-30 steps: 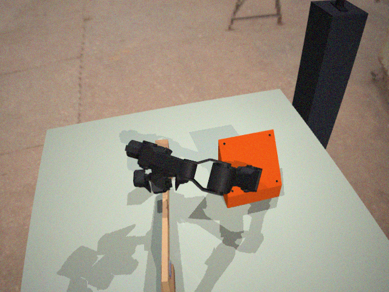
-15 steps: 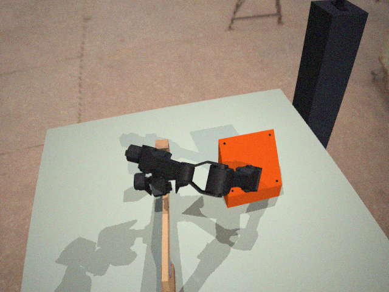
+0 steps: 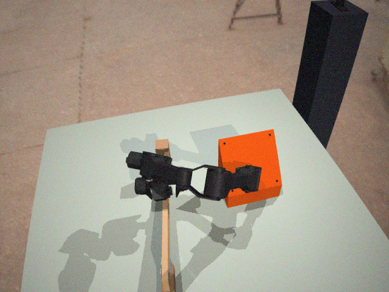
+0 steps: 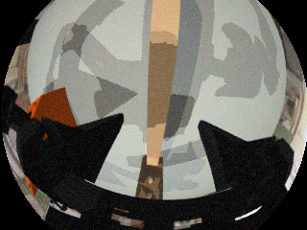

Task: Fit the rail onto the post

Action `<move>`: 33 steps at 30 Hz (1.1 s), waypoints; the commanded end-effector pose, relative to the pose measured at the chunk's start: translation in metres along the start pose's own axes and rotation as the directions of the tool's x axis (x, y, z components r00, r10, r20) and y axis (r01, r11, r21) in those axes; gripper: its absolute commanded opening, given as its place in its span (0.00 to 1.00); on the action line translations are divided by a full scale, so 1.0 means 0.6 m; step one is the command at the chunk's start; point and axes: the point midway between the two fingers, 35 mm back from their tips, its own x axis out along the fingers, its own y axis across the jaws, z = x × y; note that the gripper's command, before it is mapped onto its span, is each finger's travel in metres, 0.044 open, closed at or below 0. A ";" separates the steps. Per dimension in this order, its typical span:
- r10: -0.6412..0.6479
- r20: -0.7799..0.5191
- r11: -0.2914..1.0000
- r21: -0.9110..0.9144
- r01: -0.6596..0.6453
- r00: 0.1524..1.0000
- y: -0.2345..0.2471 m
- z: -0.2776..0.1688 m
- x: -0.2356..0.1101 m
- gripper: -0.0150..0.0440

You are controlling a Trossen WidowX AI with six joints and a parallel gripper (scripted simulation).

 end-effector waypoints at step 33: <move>0.010 0.010 1.000 0.009 -0.010 1.000 0.010 0.005 0.059 0.38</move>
